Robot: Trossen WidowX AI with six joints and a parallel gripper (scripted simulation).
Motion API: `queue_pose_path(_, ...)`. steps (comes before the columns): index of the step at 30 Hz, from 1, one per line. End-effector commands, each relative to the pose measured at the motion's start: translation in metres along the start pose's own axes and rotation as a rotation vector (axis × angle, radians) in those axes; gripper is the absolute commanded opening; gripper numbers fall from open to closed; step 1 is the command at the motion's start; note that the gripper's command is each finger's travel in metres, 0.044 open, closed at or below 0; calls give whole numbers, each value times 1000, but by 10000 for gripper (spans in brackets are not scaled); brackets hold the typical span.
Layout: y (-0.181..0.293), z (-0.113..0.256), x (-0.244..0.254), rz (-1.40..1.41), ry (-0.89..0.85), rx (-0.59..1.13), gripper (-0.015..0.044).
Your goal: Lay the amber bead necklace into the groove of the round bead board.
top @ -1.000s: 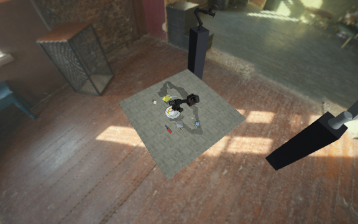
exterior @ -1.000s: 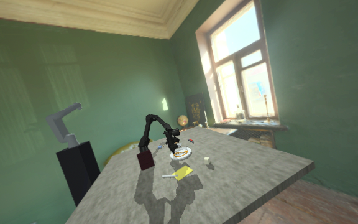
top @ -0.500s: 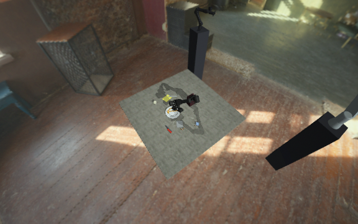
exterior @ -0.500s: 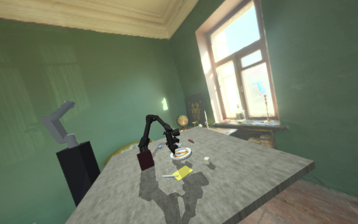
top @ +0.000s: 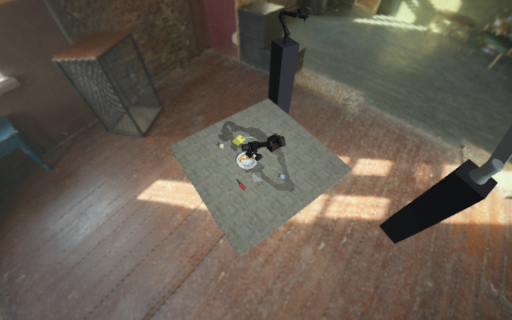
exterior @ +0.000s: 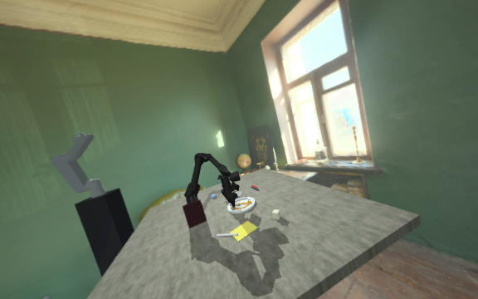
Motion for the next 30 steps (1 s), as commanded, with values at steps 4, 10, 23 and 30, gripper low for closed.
queue_pose_path(4, 0, 1, 0, 5, -3, -2, 440)
queue_pose_path(10, 0, 1, 0, 5, -3, -2, 440)
queue_pose_path(23, -19, 33, -13, -463, -1, -2, 230)
queue_pose_path(30, -19, 33, -13, -463, -1, -2, 120)
Point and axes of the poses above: the point midway between the two fingers, 35 mm back from their tips, its own z axis back along the fingers, its own x axis across the jaws, y = z × x, the point moved 5 cm from there along z, back along the fingers, and after that the axes turned 1 degree about -z, right-handed, at the moved point
